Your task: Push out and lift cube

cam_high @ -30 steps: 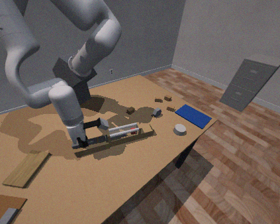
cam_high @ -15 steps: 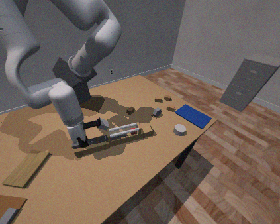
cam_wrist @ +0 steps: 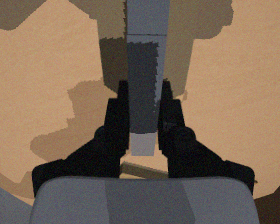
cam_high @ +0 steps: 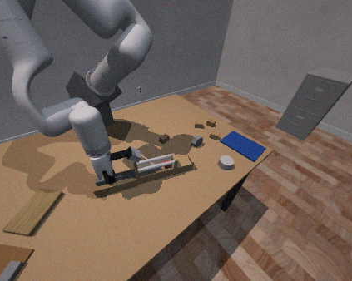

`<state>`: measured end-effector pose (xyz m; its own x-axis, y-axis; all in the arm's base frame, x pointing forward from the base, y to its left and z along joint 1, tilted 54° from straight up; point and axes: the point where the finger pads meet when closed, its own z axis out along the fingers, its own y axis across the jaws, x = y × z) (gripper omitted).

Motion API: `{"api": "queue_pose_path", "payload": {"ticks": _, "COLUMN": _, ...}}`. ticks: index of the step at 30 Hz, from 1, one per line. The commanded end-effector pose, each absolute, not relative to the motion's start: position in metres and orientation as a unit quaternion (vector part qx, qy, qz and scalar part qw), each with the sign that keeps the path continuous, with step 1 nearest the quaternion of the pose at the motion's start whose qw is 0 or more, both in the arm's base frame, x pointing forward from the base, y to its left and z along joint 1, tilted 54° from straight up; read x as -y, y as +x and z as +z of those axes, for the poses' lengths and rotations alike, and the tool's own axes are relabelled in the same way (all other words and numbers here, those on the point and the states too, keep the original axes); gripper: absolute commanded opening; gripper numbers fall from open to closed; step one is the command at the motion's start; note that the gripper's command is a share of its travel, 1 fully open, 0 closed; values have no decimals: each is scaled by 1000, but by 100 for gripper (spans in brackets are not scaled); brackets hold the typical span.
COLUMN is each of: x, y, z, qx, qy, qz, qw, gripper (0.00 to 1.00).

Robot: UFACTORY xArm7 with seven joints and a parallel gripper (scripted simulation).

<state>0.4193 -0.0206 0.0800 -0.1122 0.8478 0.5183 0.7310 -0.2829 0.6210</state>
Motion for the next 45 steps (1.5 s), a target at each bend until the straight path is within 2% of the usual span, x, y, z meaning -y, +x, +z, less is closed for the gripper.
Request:
{"api": "queue_pose_path", "payload": {"ticks": 1, "x": 16, "y": 419, "z": 83, "qx": -595, "qy": 663, "qz": 449, "qw": 66, "gripper": 0}}
{"api": "queue_pose_path", "payload": {"ticks": 25, "x": -34, "y": 413, "z": 114, "qx": -595, "qy": 663, "qz": 449, "qw": 66, "gripper": 0}}
{"api": "queue_pose_path", "payload": {"ticks": 45, "x": -39, "y": 412, "z": 117, "qx": -595, "qy": 663, "qz": 449, "qw": 66, "gripper": 0}}
